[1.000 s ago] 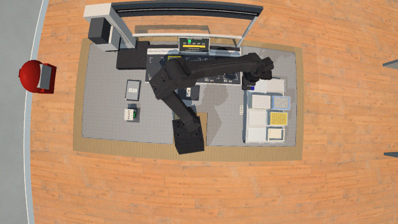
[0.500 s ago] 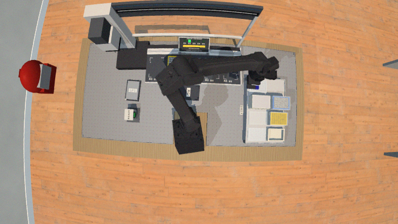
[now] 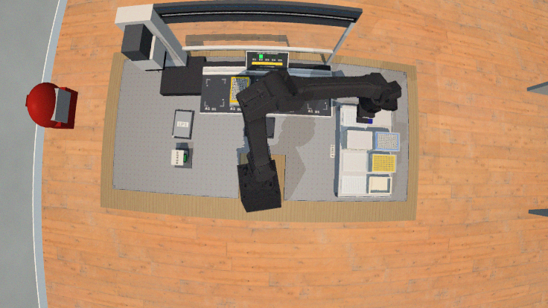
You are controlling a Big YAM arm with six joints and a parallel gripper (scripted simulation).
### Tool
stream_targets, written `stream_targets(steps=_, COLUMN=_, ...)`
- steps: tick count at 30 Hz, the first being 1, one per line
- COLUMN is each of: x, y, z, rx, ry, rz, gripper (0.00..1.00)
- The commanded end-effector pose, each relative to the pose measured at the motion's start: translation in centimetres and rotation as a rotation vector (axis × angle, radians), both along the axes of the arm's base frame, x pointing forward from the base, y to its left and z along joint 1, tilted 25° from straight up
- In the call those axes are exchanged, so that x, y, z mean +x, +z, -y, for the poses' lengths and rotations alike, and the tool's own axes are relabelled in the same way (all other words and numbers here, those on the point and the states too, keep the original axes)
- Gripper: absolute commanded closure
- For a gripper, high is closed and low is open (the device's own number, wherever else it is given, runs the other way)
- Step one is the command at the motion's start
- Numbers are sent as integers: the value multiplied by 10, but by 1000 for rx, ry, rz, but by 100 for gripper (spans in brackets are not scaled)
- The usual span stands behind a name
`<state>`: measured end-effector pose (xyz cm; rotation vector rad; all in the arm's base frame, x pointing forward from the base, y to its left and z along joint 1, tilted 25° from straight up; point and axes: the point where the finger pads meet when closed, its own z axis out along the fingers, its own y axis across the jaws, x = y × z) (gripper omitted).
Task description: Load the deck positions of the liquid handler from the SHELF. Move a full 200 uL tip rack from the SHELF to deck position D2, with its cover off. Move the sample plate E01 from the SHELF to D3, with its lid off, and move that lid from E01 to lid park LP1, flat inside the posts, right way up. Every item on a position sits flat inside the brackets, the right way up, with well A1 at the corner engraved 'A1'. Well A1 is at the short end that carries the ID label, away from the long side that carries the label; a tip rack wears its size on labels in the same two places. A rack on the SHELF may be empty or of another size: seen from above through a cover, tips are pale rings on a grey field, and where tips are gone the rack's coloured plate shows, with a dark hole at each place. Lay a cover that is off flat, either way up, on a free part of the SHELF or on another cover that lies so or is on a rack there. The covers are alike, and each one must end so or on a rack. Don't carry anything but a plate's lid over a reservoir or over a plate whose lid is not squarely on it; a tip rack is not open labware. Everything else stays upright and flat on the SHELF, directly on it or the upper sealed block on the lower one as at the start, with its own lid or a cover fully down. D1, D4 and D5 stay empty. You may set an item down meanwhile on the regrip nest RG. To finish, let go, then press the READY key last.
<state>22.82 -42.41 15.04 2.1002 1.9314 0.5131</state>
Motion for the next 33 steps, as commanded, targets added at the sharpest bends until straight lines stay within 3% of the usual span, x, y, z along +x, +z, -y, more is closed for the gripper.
stream_targets(steps=1, x=-6, y=22, z=35, rx=-56, ry=-3, rz=19, gripper=0)
stream_targets(steps=7, x=-8, y=20, z=55, rx=-56, ry=-4, rz=18, gripper=0)
stream_targets(steps=8, x=-5, y=28, z=58, rx=-71, ry=3, rz=23, gripper=0)
stream_targets(steps=9, x=-8, y=20, z=65, rx=-57, ry=-3, rz=18, gripper=0)
stream_targets(steps=14, x=-10, y=19, z=80, rx=-57, ry=-5, rz=18, gripper=0)
stream_targets(steps=15, x=-9, y=39, z=77, rx=-95, ry=0, rz=29, gripper=0)
stream_targets(steps=18, x=-1, y=40, z=75, rx=-103, ry=14, rz=32, gripper=0)
stream_targets(steps=21, x=-4, y=19, z=70, rx=-58, ry=1, rz=17, gripper=0)
stream_targets(steps=29, x=-4, y=19, z=70, rx=-58, ry=1, rz=17, gripper=0)
stream_targets(steps=30, x=3, y=15, z=78, rx=-70, ry=12, rz=23, gripper=0)
stream_targets(steps=33, x=5, y=-8, z=60, rx=-20, ry=8, rz=8, gripper=0)
